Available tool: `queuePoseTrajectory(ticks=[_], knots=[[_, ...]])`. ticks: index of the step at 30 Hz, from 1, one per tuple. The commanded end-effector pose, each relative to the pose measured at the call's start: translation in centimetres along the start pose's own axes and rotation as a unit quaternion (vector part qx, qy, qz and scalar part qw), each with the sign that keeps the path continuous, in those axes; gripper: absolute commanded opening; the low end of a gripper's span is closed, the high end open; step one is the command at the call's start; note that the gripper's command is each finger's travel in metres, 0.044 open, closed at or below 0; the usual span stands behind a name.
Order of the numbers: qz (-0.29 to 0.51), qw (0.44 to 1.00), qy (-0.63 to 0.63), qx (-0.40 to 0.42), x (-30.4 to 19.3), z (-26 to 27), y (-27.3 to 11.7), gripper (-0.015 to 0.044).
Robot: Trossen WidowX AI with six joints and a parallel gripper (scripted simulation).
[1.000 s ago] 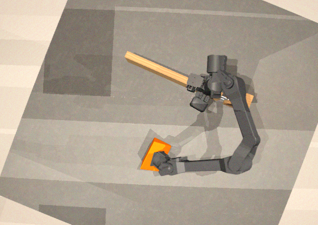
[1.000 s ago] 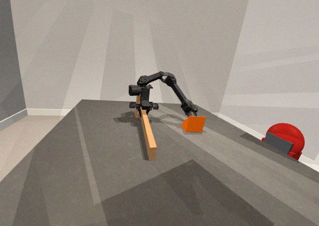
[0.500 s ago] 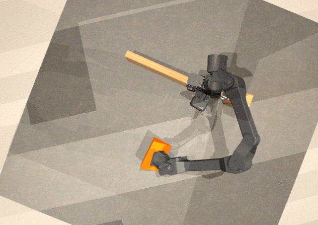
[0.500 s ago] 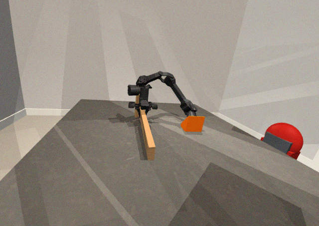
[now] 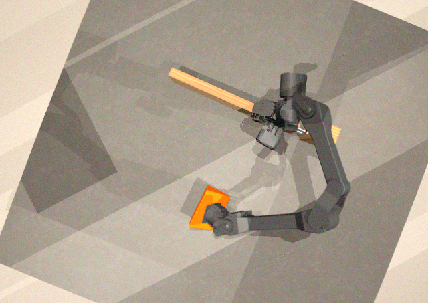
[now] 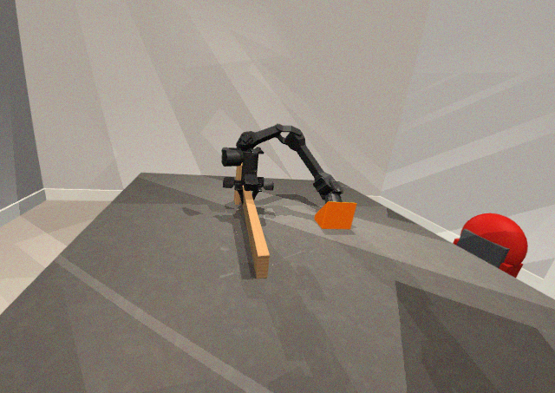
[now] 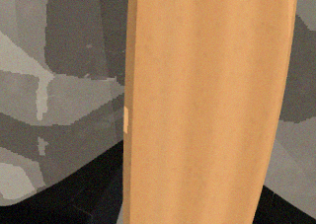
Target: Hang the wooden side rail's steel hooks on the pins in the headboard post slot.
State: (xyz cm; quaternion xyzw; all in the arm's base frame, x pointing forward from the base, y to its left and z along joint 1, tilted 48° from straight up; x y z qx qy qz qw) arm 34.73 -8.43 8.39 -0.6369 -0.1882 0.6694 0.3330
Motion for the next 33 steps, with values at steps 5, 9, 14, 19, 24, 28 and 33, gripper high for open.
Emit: queuePoseTrajectory(ticks=[5,9,14,19,24,28,33], knots=[[0.0,1.0,0.007,-0.01,-0.2,-0.41,-0.52,0.0],[0.0,1.0,0.007,-0.01,-0.24,-0.44,-0.55,0.0],[0.0,1.0,0.007,-0.01,-0.3,-0.49,-0.51,0.0],[0.0,1.0,0.007,-0.01,-0.35,-0.53,-0.49,0.0],[0.0,1.0,0.007,-0.01,-0.39,-0.57,-0.53,0.0],[0.0,1.0,0.007,-0.01,-0.42,-0.59,-0.56,0.0],[0.0,1.0,0.007,-0.01,-0.47,-0.64,-0.57,0.0]])
Point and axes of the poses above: the point midway between the two fingers, 35 mm back from their tips, its own y axis out along the fingers, its own z axis across the jaws, x = y × z, the point moved 4 cm from there along -y, back along the fingers, and after that the axes turned 13 degrees about -y, right-handed, at the moved point
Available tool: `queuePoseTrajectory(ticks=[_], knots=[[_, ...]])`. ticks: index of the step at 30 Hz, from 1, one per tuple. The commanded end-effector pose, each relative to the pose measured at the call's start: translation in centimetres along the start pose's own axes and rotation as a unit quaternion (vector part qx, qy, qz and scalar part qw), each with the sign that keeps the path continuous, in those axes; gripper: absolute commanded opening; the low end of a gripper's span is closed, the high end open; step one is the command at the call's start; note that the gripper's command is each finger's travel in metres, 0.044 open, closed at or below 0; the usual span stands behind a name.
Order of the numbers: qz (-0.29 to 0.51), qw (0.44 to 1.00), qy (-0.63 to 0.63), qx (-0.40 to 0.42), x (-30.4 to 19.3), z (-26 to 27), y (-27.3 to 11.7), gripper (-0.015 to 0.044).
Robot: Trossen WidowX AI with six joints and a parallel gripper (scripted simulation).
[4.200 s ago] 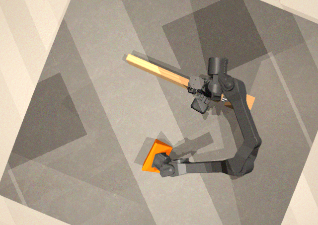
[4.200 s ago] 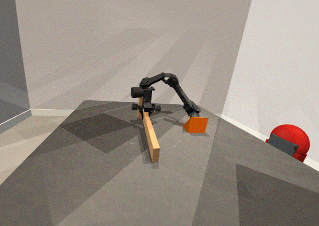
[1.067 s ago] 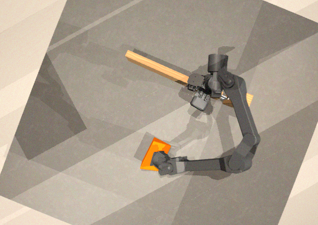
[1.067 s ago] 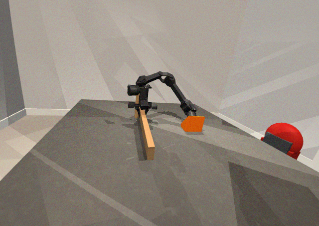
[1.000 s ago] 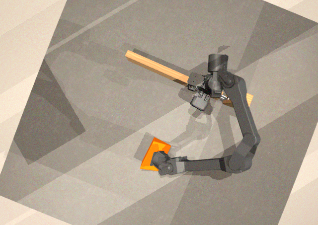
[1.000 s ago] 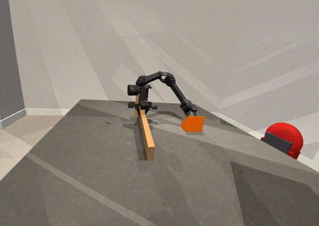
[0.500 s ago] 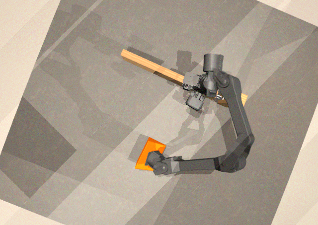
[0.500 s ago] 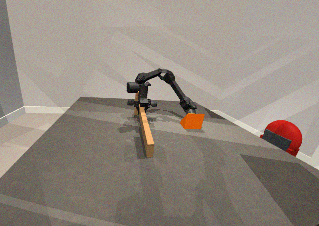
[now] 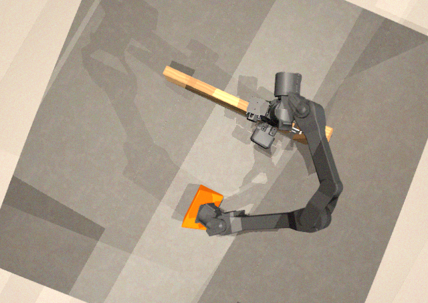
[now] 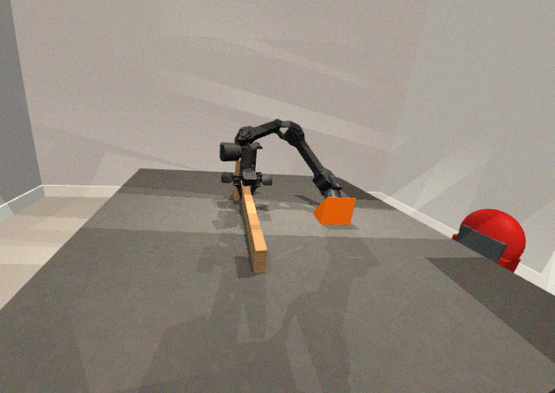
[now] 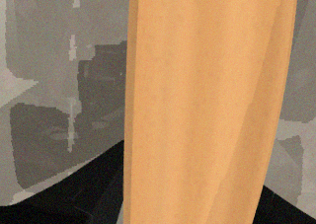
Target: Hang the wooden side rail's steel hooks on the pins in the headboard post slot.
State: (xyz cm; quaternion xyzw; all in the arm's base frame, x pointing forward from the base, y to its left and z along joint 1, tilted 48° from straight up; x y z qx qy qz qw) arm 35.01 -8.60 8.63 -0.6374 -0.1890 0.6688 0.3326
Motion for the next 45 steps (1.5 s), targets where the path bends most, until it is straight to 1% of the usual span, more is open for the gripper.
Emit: queuePoseTrajectory(ticks=[1,45], knots=[[0.0,1.0,0.006,-0.009,-0.21,-0.37,-0.45,0.0],[0.0,1.0,0.006,-0.009,-0.62,-0.72,-0.47,0.0]])
Point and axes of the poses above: the point midway between the two fingers, 35 mm back from their tips, its own y axis out along the fingers, its own z axis across the jaws, x = y × z, the point moved 4 cm from there along -y, back along the fingers, and after that the axes turned 13 degrees about -y, right-handed, at the moved point
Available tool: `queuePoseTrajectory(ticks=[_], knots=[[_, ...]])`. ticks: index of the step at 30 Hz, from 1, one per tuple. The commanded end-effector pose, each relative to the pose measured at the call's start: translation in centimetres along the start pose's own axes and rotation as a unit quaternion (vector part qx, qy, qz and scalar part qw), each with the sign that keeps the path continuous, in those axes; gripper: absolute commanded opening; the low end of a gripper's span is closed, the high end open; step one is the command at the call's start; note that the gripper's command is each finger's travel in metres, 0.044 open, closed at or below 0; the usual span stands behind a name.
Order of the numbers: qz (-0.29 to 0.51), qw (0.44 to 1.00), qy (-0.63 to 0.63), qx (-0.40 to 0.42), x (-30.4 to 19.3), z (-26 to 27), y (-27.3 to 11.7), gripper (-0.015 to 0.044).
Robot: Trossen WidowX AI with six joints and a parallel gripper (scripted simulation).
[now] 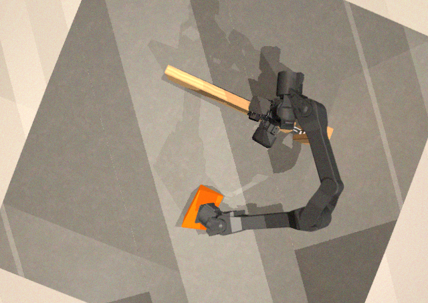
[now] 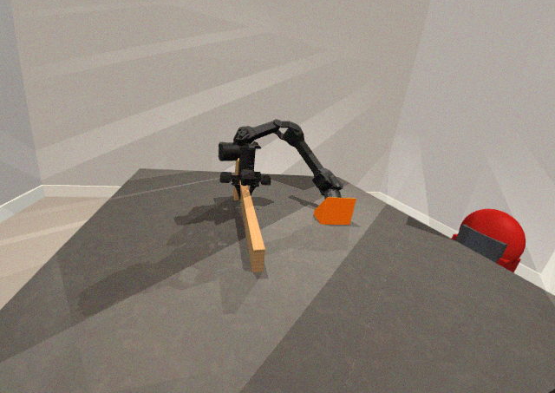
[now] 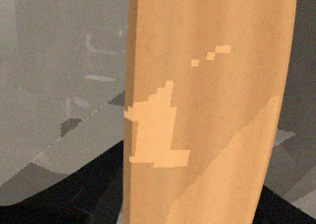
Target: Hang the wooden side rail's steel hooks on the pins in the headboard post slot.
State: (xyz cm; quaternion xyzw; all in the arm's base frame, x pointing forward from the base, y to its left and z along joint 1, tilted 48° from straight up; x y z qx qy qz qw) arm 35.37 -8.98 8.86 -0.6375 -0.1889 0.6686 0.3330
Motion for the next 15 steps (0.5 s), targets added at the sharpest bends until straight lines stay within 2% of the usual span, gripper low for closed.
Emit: queuePoseTrajectory(ticks=[1,15], knots=[[0.0,1.0,0.006,-0.009,-0.21,-0.34,-0.52,0.0],[0.0,1.0,0.006,-0.009,-0.36,-0.48,-0.44,0.0]])
Point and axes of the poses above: the point midway between the two fingers, 35 mm back from their tips, its own y axis out along the fingers, its own z axis across the jaws, x = y × z, the point moved 4 cm from there along -y, back along the fingers, and after that the axes turned 13 degrees about -y, right-handed, at the moved point
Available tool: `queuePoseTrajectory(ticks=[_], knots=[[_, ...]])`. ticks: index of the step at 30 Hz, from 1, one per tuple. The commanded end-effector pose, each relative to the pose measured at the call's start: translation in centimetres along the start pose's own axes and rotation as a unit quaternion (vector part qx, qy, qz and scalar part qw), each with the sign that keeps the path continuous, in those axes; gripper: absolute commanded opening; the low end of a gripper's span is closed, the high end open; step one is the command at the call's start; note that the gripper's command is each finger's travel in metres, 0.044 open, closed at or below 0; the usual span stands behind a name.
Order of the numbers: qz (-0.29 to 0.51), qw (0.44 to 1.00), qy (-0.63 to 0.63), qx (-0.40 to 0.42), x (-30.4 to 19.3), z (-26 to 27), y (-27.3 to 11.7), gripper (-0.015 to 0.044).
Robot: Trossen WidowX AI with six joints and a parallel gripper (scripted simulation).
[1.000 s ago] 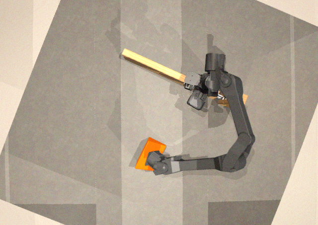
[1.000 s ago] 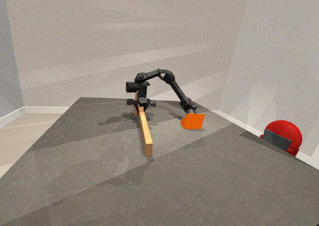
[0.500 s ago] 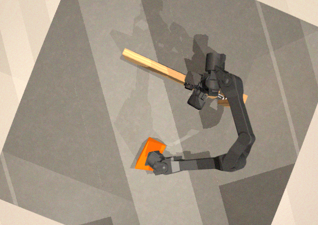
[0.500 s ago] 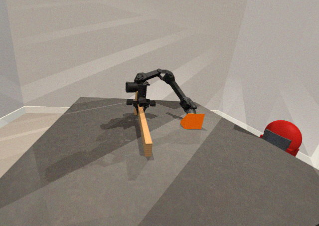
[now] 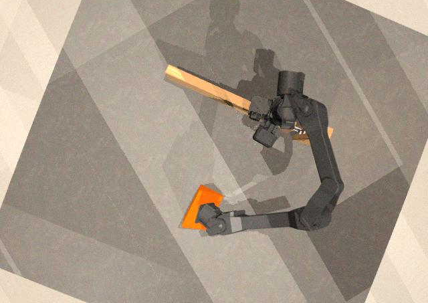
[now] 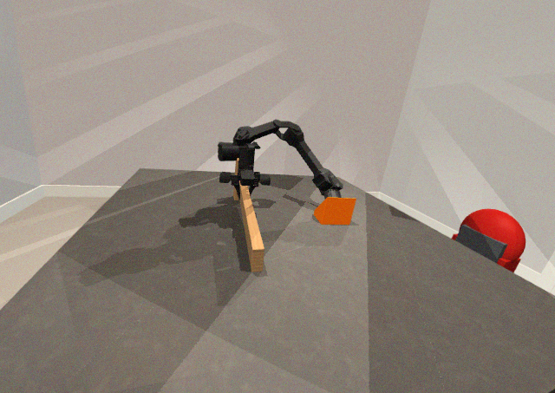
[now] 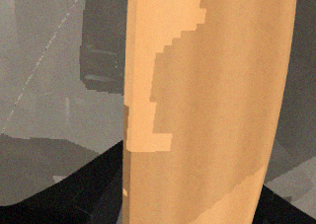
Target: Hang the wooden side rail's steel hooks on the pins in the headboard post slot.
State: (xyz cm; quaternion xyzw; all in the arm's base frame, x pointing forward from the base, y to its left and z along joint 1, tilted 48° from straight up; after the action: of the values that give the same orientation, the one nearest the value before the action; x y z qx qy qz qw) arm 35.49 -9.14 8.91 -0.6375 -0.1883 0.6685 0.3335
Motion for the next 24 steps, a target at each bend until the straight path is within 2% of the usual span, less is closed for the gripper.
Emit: queuePoseTrajectory(ticks=[1,24], knots=[[0.0,1.0,0.006,-0.01,-0.22,-0.34,-0.51,0.0],[0.001,1.0,0.006,-0.01,-0.45,-0.52,-0.51,0.0]])
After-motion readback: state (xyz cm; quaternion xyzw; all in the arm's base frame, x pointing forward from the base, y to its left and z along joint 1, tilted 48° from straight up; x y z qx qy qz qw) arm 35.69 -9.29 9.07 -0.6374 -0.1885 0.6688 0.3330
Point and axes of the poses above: the point midway between the two fingers, 35 mm back from their tips, its own y axis out along the fingers, its own z axis across the jaws, x = y × z, the point moved 4 cm from there along -y, back along the fingers, and after that the axes turned 13 degrees about -y, right-handed, at the moved point
